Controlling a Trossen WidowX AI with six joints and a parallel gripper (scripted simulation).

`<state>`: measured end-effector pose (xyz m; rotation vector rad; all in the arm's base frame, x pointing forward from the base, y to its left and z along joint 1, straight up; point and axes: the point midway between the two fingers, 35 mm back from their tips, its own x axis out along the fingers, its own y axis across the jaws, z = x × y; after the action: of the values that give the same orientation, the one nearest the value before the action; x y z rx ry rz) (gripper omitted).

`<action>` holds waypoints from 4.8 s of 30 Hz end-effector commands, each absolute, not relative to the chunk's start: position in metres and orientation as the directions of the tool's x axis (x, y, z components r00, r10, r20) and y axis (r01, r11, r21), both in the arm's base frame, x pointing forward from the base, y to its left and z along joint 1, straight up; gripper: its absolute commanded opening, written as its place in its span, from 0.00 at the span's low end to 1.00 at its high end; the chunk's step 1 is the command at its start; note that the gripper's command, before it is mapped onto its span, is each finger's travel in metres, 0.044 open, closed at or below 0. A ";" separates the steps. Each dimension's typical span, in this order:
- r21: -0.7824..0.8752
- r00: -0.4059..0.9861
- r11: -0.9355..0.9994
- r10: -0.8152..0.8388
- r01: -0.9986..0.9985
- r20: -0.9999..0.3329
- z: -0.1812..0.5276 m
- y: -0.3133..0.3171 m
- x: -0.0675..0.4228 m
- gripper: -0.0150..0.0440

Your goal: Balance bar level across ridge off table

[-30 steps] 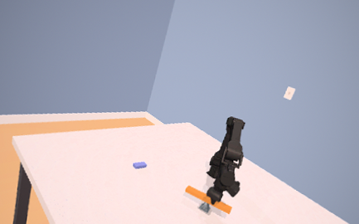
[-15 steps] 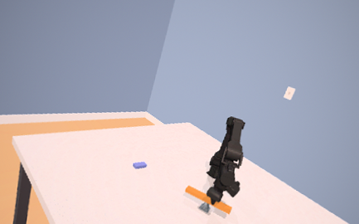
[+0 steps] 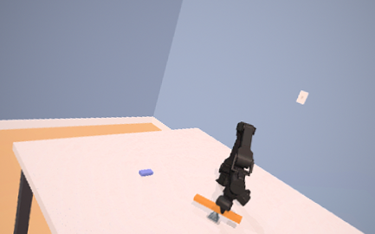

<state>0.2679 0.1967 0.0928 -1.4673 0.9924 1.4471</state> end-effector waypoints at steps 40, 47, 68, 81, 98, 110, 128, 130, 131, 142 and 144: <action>-0.028 0.023 -0.349 0.017 -0.937 -1.000 0.090 0.197 0.267 0.25; -0.028 0.023 -0.349 0.017 -0.937 -1.000 0.091 0.197 0.267 0.25; -0.031 0.027 -0.347 0.017 -0.938 -0.999 0.091 0.197 0.268 0.25; -0.031 0.027 -0.347 0.017 -0.938 -0.999 0.091 0.197 0.268 0.25; -0.031 0.027 -0.347 0.017 -0.938 -0.999 0.091 0.197 0.268 0.54; -0.031 0.027 -0.347 0.017 -0.938 -0.999 0.091 0.197 0.268 0.54; -0.031 0.027 -0.347 0.017 -0.938 -0.999 0.091 0.197 0.268 0.55; -0.031 0.027 -0.347 0.017 -0.938 -0.999 0.091 0.197 0.268 0.55; -0.031 0.027 -0.347 0.017 -0.938 -0.999 0.091 0.197 0.268 0.55; -0.031 0.027 -0.347 0.017 -0.938 -0.999 0.091 0.197 0.268 0.57; -0.031 0.027 -0.347 0.017 -0.938 -0.999 0.091 0.197 0.268 0.61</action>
<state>0.2678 0.1973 0.0915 -1.4691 0.9879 1.4463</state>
